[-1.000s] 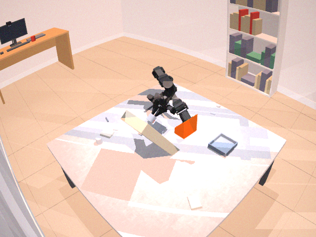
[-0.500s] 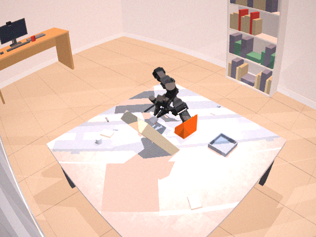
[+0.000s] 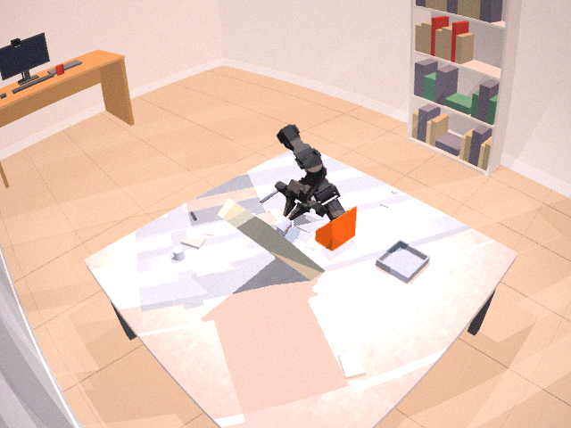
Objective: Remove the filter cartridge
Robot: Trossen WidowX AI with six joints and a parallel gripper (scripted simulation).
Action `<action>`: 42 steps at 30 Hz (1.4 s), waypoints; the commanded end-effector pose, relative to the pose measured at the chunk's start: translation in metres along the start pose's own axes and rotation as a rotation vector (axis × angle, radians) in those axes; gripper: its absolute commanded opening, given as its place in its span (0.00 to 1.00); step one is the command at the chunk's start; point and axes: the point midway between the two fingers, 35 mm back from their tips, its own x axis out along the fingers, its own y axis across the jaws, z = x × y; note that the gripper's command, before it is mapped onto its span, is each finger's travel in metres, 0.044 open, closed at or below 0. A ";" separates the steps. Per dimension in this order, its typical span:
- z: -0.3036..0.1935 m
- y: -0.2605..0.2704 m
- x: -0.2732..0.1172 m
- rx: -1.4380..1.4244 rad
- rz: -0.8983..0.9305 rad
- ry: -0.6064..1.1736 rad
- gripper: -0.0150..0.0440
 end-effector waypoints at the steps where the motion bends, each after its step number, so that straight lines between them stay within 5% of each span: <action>1: 0.002 0.000 0.000 0.004 0.001 -0.002 0.39; 19: -0.003 -0.001 0.000 0.019 -0.003 -0.008 0.41; 30: 0.072 -0.011 -0.009 0.020 -0.003 -0.009 0.41; 42: 0.124 -0.017 -0.055 0.035 0.001 -0.013 0.94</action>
